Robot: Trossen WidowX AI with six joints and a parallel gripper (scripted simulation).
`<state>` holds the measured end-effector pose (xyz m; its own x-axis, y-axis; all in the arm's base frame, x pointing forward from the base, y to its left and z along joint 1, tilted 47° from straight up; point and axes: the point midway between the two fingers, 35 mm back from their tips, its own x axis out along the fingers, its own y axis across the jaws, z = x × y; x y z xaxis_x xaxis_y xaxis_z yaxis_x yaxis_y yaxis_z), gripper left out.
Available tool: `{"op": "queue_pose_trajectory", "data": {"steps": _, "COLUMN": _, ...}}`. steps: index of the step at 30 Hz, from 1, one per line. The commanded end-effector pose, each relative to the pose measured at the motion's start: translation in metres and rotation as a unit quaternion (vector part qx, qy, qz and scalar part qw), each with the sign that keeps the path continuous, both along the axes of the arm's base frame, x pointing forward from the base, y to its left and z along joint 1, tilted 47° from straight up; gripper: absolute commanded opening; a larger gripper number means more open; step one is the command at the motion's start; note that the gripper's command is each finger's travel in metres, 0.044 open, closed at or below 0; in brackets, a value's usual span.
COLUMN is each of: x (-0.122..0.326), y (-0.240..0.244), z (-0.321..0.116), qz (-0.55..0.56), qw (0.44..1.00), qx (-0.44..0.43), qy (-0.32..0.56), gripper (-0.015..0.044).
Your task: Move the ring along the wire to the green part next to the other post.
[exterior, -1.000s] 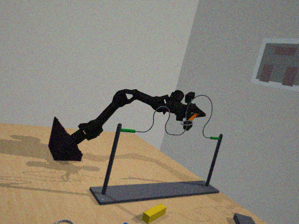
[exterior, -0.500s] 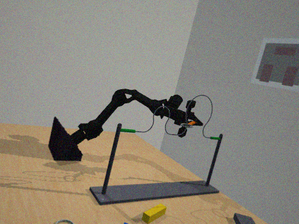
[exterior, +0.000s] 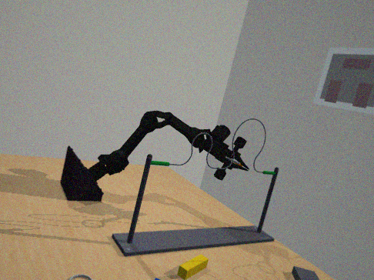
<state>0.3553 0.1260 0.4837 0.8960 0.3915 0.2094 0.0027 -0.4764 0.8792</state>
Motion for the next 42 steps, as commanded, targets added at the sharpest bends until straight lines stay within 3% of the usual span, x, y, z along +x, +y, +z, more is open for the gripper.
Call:
{"op": "queue_pose_trajectory", "data": {"steps": 1, "x": 0.003, "y": 0.008, "z": -0.014, "qz": -0.001, "qw": 0.999, "qx": -0.045, "qy": 0.008, "gripper": -0.0150}}
{"op": "queue_pose_trajectory", "data": {"steps": 23, "x": 0.007, "y": 0.023, "z": -0.072, "qz": -0.013, "qw": 0.969, "qx": -0.246, "qy": 0.029, "gripper": -0.0150}}
{"op": "queue_pose_trajectory", "data": {"steps": 42, "x": 0.010, "y": 0.016, "z": -0.125, "qz": -0.024, "qw": 0.908, "qx": -0.415, "qy": 0.045, "gripper": -0.0150}}
